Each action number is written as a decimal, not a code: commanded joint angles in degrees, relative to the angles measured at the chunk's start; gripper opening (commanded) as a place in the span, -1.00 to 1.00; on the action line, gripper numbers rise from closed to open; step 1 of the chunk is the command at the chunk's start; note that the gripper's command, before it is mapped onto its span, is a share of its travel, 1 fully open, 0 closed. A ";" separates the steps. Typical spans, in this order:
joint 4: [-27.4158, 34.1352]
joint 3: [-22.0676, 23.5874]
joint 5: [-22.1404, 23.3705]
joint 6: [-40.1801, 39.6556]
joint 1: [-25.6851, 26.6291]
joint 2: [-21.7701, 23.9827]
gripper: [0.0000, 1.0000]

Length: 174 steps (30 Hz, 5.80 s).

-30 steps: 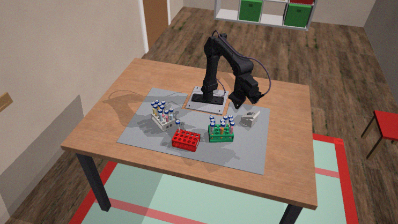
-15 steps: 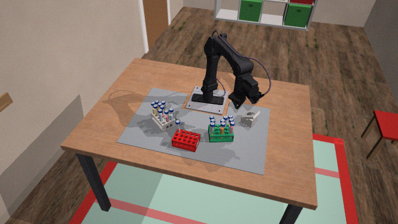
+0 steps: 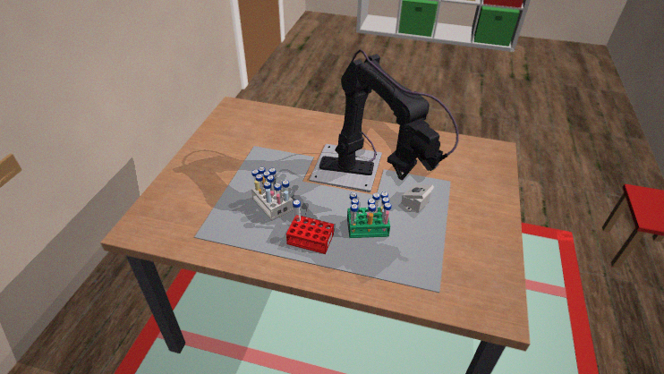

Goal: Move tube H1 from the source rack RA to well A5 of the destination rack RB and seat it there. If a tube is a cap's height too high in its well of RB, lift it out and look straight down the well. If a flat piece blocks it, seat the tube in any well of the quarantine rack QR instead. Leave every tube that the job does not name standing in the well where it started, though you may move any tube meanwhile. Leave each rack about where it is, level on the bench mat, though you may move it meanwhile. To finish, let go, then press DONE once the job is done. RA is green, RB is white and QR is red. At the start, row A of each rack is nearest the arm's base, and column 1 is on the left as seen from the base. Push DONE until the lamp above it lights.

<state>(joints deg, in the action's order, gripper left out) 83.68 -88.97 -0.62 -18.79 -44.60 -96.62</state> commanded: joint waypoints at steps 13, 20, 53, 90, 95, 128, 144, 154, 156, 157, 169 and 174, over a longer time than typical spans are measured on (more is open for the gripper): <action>-0.81 -1.89 0.10 8.60 -7.35 0.13 -1.00; -0.81 -1.90 0.06 8.64 -7.24 0.12 -1.00; -0.94 -0.95 0.70 13.70 -12.72 1.42 -1.00; -0.83 -1.92 0.27 20.02 -18.31 -0.63 -1.00; -0.83 -1.92 0.27 20.02 -18.31 -0.63 -1.00; -2.62 2.72 0.23 19.39 -17.85 1.78 -1.00; -9.55 8.97 0.24 19.33 -17.93 -0.49 -1.00; -14.36 13.24 0.26 19.63 -18.34 -1.21 -1.00; -15.24 13.76 0.26 19.68 -18.41 -2.02 -1.00; -15.67 14.29 0.27 19.71 -18.45 -2.08 -1.00; -20.34 18.22 0.28 19.95 -18.76 -2.52 -1.00; -20.61 16.49 0.30 20.00 -18.94 -1.83 -1.00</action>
<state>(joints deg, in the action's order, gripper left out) 65.19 -71.50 -0.21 0.86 -63.00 -98.98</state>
